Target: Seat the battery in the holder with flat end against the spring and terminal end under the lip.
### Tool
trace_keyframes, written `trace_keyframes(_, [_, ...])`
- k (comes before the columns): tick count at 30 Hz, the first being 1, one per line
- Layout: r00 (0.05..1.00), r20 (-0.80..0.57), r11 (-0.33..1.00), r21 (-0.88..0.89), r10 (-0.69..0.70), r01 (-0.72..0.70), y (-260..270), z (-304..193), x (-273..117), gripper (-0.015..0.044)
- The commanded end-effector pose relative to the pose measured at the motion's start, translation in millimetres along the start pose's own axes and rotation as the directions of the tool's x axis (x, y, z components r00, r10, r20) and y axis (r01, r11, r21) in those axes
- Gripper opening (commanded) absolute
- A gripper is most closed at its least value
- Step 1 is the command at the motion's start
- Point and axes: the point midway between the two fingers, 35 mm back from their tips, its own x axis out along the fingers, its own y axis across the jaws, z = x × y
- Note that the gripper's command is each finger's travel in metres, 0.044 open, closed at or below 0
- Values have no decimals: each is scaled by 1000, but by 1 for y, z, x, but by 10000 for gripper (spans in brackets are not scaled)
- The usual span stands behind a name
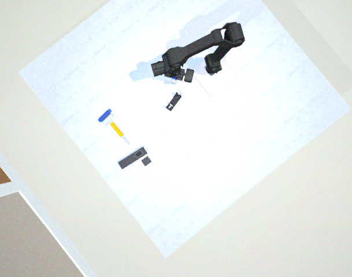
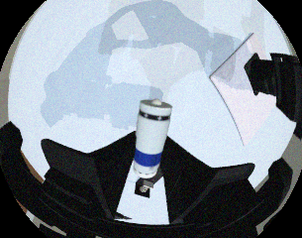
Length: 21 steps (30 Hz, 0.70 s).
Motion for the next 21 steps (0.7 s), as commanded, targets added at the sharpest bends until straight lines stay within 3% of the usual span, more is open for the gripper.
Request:
trace_keyframes(1, [1000,-11,998,56,-6,7,-1,-25,-4,83])
trace_keyframes(15, [1000,-10,933,360,-6,9,-24,-116,-15,83])
trace_keyframes(21, [1000,-9,926,379,-6,9,-26,-118,-16,83])
